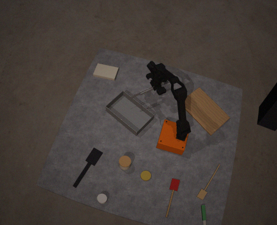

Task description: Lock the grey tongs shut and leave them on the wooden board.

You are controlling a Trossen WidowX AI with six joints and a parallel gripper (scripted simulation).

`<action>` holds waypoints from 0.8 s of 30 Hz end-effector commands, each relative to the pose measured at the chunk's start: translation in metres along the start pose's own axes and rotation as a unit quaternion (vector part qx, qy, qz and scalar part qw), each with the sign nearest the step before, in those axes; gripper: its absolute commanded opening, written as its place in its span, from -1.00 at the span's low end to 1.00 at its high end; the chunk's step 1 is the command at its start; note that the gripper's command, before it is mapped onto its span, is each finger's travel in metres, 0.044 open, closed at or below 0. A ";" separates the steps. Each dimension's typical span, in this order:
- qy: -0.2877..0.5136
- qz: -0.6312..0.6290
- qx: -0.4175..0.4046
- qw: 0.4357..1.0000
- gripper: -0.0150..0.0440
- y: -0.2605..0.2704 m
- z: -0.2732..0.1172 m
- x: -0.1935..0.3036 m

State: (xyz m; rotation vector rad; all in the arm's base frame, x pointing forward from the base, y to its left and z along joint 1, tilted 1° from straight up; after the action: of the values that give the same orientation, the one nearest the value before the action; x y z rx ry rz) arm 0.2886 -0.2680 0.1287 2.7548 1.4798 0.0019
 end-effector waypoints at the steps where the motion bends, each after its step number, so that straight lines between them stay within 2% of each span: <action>1: -0.004 0.049 -0.005 0.999 -1.00 -0.009 -0.004 -0.026; 16: -0.007 0.224 -0.004 0.974 -1.00 -0.053 -0.004 -0.113; 24: -0.007 0.250 -0.004 0.968 -1.00 -0.061 -0.004 -0.125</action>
State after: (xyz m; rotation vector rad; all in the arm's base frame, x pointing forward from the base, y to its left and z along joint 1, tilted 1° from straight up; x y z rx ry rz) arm 0.1769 -0.3358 0.1292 3.0225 0.7989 -0.0074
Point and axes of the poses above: the point midway between the two fingers, 35 mm back from their tips, its own z axis out along the fingers, its own y axis across the jaws, x = y × z, the point moved 5 cm from there along -z, back along the fingers, and after that the axes turned 8 degrees about -z, right-handed, at the moved point
